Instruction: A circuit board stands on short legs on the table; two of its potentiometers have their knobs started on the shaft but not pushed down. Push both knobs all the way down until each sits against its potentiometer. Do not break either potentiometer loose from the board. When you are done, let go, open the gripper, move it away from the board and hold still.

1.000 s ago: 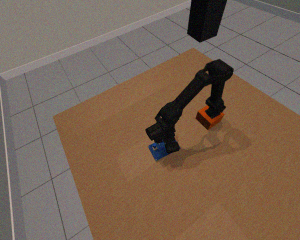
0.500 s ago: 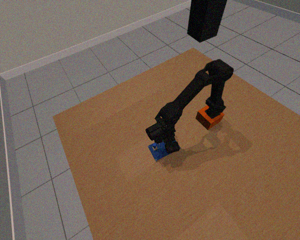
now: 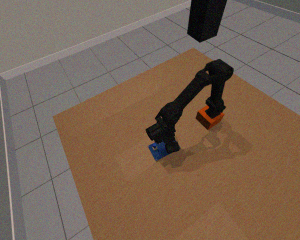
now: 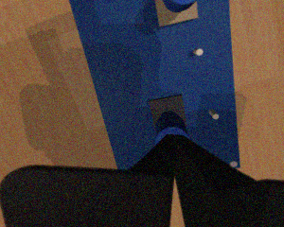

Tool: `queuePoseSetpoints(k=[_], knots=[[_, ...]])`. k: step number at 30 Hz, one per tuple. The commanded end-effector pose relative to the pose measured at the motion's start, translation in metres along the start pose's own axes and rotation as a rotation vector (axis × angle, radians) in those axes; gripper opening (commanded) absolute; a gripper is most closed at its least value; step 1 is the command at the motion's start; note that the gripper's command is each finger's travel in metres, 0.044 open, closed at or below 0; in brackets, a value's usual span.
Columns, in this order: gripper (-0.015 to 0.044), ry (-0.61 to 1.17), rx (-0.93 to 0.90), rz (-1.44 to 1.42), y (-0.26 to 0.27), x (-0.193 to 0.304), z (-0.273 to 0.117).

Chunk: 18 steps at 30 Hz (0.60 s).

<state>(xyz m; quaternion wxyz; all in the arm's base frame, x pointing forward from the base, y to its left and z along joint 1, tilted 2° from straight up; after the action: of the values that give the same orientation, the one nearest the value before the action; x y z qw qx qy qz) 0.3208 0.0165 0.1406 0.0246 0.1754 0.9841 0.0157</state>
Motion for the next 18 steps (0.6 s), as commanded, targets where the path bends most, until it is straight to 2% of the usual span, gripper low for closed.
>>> queuePoseSetpoints(k=[1, 18], knots=[[0.0, 0.002, -0.003, -0.004, 0.0006, -0.0006, 0.0034], [0.0, 0.002, -0.003, -0.004, 0.0006, -0.0006, 0.0072]])
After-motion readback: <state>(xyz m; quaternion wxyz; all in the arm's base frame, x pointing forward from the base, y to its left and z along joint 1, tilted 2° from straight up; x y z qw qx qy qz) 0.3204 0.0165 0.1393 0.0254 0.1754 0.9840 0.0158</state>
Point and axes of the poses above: the point midway between the two fingers, 35 mm back from their tips, its own z axis out along the fingers, its own y axis across the jaws, x = y × z, the point moved 10 cm from there along -z, back along the fingers, and after that the axes turned 5 degrees about z, right-handed, at the moved point
